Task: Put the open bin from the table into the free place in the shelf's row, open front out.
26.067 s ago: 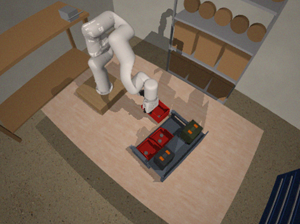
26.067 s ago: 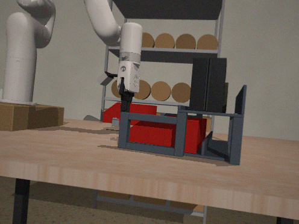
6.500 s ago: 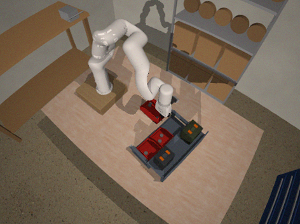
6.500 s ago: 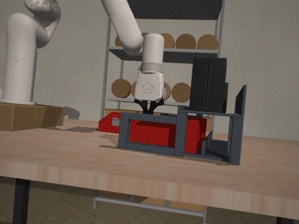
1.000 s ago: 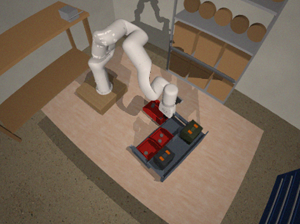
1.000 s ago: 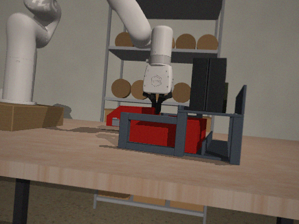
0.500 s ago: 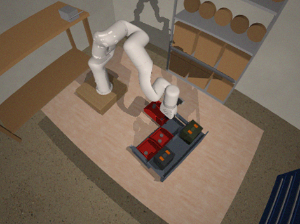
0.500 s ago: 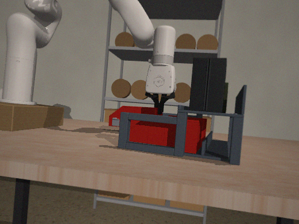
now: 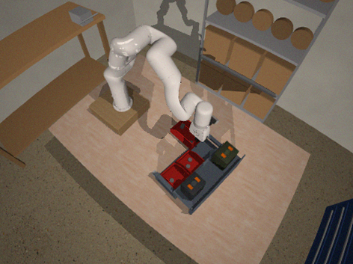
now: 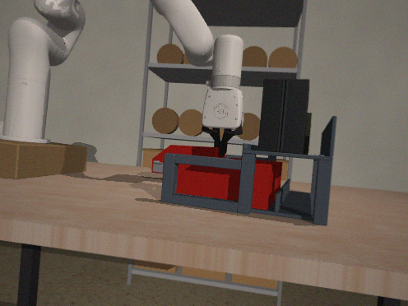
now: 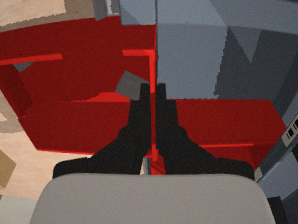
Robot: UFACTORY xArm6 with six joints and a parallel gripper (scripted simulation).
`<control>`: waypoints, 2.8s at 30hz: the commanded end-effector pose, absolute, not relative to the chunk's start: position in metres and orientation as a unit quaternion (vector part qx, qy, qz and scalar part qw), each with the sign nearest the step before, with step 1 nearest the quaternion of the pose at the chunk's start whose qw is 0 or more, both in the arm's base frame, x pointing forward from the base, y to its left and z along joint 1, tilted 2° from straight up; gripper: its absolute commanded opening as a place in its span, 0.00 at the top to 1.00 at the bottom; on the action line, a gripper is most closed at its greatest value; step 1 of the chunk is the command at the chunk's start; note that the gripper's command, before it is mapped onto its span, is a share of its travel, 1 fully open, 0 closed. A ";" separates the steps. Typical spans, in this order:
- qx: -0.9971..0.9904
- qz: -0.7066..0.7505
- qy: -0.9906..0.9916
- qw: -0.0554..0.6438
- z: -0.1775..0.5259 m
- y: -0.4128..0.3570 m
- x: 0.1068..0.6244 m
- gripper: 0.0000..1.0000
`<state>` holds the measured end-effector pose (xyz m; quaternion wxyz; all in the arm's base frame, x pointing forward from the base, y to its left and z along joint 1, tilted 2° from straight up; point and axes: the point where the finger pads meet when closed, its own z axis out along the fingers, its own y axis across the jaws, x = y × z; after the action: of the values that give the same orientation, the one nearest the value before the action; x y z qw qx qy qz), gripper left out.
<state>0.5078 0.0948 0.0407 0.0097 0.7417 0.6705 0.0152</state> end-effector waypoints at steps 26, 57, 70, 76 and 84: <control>0.742 0.017 0.670 0.011 0.043 0.094 0.519 1.00; 0.742 0.017 0.670 0.011 0.043 0.094 0.519 0.67; 0.742 0.017 0.670 0.011 0.043 0.094 0.519 0.67; 0.742 0.017 0.670 0.011 0.043 0.094 0.519 0.67; 0.742 0.017 0.670 0.011 0.043 0.094 0.519 0.67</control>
<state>0.5179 0.0938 0.0412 0.0097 0.7417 0.6705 0.0152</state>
